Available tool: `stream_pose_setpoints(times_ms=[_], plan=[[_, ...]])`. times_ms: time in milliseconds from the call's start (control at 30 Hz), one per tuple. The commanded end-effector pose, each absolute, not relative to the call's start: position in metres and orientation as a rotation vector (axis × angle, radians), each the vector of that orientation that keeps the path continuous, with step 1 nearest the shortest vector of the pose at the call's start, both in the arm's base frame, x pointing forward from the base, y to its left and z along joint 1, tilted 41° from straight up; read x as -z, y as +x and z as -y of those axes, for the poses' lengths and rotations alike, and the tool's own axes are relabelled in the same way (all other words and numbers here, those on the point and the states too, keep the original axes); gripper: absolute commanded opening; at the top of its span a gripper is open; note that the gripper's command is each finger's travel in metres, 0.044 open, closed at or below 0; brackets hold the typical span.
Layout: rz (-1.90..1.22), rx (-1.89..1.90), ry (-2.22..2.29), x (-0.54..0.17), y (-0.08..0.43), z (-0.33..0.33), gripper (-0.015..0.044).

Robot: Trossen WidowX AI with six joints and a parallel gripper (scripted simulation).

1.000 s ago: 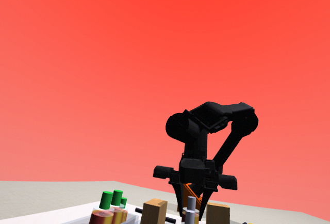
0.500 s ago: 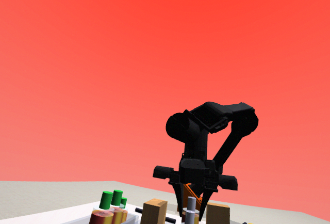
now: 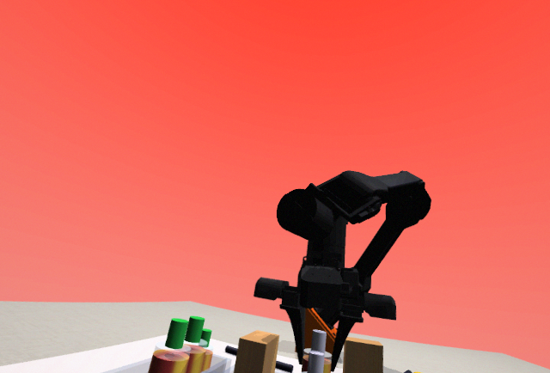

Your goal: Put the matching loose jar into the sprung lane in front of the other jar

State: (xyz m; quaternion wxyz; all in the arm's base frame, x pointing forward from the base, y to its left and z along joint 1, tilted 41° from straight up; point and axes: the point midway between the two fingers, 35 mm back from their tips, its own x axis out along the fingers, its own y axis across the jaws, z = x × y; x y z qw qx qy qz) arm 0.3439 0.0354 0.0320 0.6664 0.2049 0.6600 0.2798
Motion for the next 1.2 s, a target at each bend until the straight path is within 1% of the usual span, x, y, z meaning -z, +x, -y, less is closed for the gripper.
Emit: stream_pose_setpoints(times_ms=[0,1167], plan=[[-1.471,-0.640,0.464,-0.0316,0.3478,-0.0392,0.0000],[-1.471,-0.641,0.465,-0.0240,0.3456,-0.0472,0.0000]])
